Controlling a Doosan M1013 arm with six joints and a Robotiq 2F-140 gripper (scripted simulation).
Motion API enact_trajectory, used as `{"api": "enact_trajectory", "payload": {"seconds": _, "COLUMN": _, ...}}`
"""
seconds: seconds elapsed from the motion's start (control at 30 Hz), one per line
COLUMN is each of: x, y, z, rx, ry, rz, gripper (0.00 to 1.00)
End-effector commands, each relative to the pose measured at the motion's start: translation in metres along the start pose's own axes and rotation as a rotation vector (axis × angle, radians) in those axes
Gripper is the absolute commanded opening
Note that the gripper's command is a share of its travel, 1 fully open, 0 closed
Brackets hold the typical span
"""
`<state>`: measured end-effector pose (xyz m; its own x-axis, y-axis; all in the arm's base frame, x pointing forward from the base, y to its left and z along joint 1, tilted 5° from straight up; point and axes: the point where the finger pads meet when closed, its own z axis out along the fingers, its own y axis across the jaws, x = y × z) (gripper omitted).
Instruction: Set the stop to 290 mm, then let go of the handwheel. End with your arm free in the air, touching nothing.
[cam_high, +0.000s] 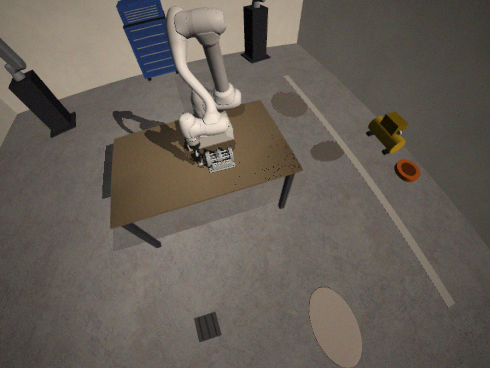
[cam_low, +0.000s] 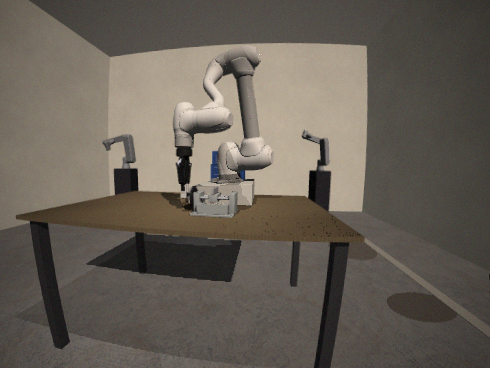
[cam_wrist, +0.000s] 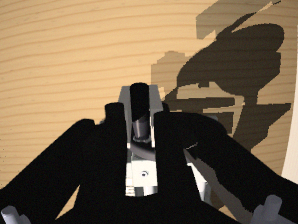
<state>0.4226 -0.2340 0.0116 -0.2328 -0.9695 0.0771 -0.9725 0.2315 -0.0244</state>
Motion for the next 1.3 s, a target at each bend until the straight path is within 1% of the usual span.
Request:
{"api": "enact_trajectory", "payload": {"seconds": 0.0, "x": 0.000, "y": 0.001, "z": -0.002, "rx": -0.001, "ry": 0.000, "rz": 0.000, "gripper": 0.04}}
{"api": "enact_trajectory", "payload": {"seconds": 0.83, "x": 0.000, "y": 0.014, "z": -0.015, "rx": -0.001, "ry": 0.000, "rz": 0.000, "gripper": 0.04}}
{"api": "enact_trajectory", "payload": {"seconds": 1.27, "x": 0.000, "y": 0.029, "z": -0.020, "rx": -0.001, "ry": 0.000, "rz": 0.000, "gripper": 0.04}}
